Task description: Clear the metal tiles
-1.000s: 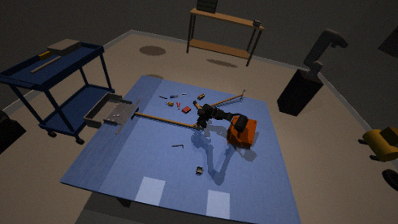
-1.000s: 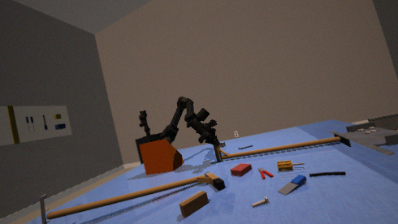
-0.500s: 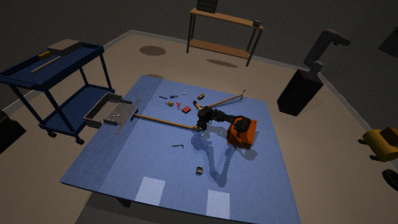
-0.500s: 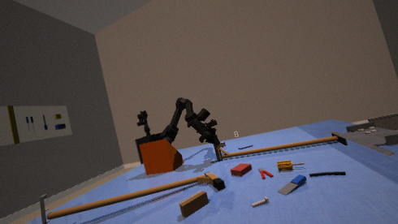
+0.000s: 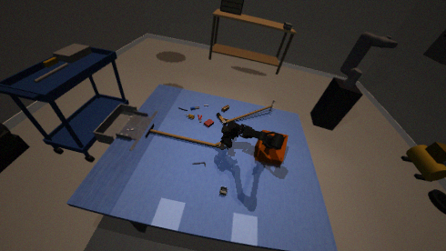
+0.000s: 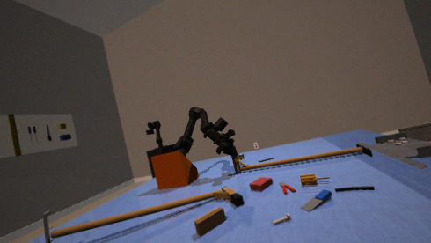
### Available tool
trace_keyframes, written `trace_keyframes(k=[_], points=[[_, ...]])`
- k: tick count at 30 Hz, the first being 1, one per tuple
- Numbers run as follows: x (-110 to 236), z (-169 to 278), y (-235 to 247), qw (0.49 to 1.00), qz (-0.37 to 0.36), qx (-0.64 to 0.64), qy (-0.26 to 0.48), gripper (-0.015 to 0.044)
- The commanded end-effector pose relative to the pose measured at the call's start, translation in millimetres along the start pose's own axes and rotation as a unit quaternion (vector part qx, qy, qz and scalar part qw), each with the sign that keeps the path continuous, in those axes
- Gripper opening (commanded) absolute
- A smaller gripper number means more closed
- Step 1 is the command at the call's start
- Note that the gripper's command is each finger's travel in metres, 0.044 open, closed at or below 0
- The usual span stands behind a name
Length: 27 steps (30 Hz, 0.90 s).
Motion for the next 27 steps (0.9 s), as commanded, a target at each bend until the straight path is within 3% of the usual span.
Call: trace_keyframes(k=[1, 27], points=[[1, -2, 4, 1.000, 0.000, 0.003, -0.004, 0.0000], [-19, -32, 8, 1.000, -0.003, 0.007, -0.005, 0.0000]])
Point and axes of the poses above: the point midway between the two fingers, 35 mm back from their tips, its own x axis back along the fingers, its own y axis across the jaws, z = x × y, the point moved 6 cm from there along x, back along the fingers, and after that the axes turned 8 degrees about x, right-handed, at the moved point
